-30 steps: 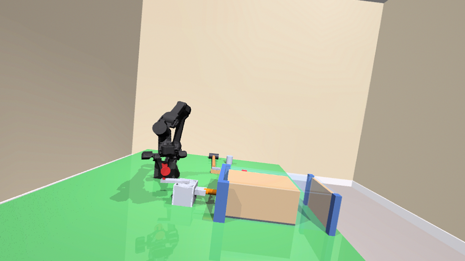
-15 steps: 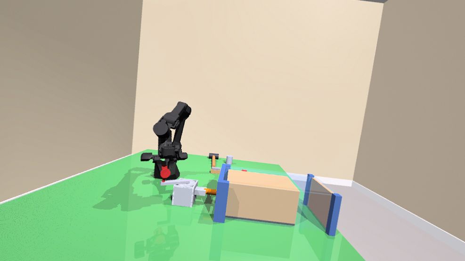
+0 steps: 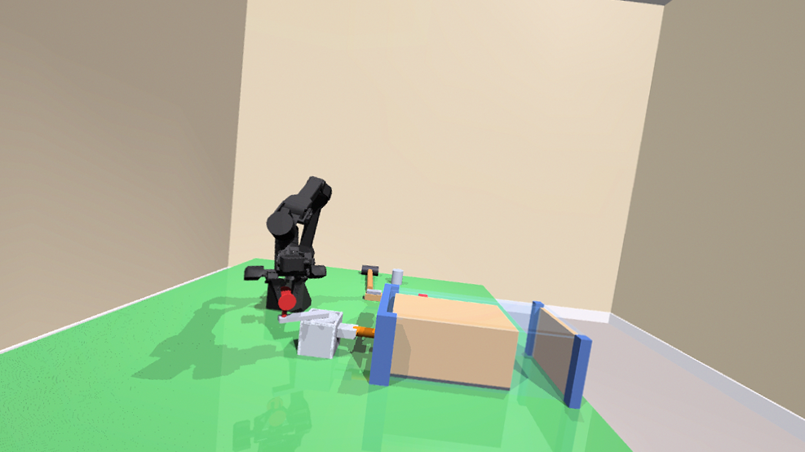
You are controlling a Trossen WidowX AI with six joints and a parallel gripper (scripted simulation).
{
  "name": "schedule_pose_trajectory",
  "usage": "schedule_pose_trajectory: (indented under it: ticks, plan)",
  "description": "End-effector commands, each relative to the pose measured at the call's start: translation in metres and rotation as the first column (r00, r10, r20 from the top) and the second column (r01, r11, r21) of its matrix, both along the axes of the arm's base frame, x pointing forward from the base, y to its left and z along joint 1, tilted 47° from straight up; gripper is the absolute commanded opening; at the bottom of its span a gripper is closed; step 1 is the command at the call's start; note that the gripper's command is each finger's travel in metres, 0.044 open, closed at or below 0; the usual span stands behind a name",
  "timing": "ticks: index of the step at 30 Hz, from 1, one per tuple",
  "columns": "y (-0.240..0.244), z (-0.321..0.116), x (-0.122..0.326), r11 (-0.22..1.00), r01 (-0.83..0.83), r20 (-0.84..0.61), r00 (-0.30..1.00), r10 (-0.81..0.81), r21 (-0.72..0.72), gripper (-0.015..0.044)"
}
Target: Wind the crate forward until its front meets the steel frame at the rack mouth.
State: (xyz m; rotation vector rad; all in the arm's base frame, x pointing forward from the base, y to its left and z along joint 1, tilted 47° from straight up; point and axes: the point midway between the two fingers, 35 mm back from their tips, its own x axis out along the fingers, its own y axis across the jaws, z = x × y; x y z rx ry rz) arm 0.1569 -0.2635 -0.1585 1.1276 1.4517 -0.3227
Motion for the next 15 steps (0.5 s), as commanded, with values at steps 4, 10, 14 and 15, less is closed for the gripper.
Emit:
schedule_pose_trajectory:
  ticks: [4,10,14,15]
  plan:
    - [-0.008,-0.008,0.020,1.000,-0.009,0.027,1.000,0.010,-0.023,0.0000]
    - [-0.010,-0.011,0.027,1.000,-0.009,0.028,1.000,0.010,-0.023,0.0000]
    - [-0.011,-0.013,0.032,1.000,-0.009,0.028,1.000,0.010,-0.023,0.0000]
    - [-0.012,-0.013,0.033,1.000,-0.009,0.028,1.000,0.010,-0.023,0.0000]
